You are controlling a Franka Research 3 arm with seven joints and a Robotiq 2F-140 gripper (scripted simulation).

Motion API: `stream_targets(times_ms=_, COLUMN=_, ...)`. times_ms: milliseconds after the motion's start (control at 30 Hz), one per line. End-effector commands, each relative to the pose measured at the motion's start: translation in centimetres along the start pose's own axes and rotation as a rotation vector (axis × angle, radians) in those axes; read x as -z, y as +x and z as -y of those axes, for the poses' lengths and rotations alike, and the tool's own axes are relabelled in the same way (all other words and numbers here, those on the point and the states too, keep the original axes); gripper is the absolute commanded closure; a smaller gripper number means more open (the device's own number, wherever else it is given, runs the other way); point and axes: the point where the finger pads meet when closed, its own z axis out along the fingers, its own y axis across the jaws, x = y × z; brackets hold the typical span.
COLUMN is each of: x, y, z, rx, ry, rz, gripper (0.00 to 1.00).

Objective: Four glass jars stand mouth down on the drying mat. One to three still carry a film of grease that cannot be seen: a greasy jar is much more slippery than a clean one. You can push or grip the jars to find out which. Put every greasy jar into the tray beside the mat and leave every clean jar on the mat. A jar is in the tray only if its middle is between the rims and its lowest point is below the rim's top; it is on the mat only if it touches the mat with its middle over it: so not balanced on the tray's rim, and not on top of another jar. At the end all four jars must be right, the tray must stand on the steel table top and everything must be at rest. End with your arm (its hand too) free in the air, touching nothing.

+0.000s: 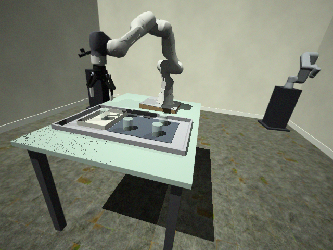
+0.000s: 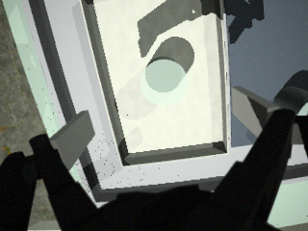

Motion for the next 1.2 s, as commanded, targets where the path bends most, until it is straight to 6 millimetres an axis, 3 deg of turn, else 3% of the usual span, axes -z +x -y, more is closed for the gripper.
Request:
stream_targets(times_ms=0, x=0.2, y=0.5, z=-0.4, rx=-0.007, ry=-0.009, rz=-0.019, gripper=0.00)
stream_targets(times_ms=400, x=0.2, y=0.5, z=-0.4, rx=-0.007, ry=-0.009, rz=-0.019, gripper=0.00)
stream_targets(times_ms=567, x=0.3, y=-0.9, z=-4.2, rx=-0.007, ry=-0.009, rz=-0.019, gripper=0.00)
stream_targets(times_ms=633, x=0.3, y=-0.9, z=-4.2, rx=-0.007, ry=-0.009, rz=-0.019, gripper=0.00)
stream_targets(times_ms=1133, x=0.3, y=-5.1, z=-15.8, rx=-0.007, ry=-0.009, rz=-0.019, gripper=0.00)
stream_targets(times_ms=1167, x=0.3, y=-5.1, z=-15.8, rx=-0.007, ry=-0.009, rz=-0.019, gripper=0.00)
